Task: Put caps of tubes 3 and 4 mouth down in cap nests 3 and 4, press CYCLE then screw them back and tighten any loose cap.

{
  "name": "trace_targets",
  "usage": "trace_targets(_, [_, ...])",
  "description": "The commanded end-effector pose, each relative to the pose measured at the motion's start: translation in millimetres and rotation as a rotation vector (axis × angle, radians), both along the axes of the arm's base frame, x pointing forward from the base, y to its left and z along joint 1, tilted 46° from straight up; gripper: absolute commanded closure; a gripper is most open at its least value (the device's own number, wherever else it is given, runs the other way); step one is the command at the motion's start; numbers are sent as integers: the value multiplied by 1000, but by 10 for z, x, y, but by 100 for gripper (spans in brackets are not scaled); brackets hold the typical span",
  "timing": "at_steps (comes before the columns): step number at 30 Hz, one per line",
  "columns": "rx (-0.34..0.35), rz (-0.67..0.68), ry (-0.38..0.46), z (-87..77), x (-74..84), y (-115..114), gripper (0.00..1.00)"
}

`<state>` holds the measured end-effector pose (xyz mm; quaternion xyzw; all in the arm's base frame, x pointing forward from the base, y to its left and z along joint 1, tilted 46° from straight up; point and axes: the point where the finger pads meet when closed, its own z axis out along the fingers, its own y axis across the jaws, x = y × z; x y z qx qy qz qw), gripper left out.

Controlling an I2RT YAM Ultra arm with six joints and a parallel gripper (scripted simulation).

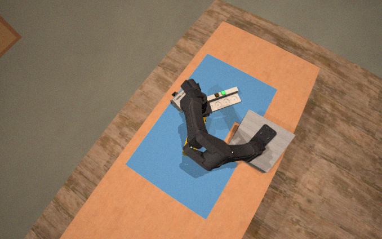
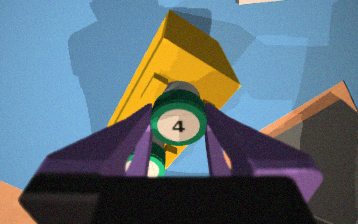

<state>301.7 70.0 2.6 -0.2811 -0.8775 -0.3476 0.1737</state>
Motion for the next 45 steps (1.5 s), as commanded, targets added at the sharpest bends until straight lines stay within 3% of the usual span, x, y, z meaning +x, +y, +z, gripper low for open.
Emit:
trace_targets(1, [-8,-63,37,20,29,-50,100])
trace_targets(4, [-8,-63,37,19,29,-50,100])
trace_targets(5, [-8,-63,37,19,29,-50,51])
trace_targets(18, [-4,-35,9,23,29,-53,51])
trace_targets(33, [56,385,-415,27,29,-56,51])
trace_targets(35, [56,385,-415,27,29,-56,51])
trace_targets(39, [71,487,-518,28,28,-56,51])
trace_targets(45, [71,487,-518,31,27,-58,51])
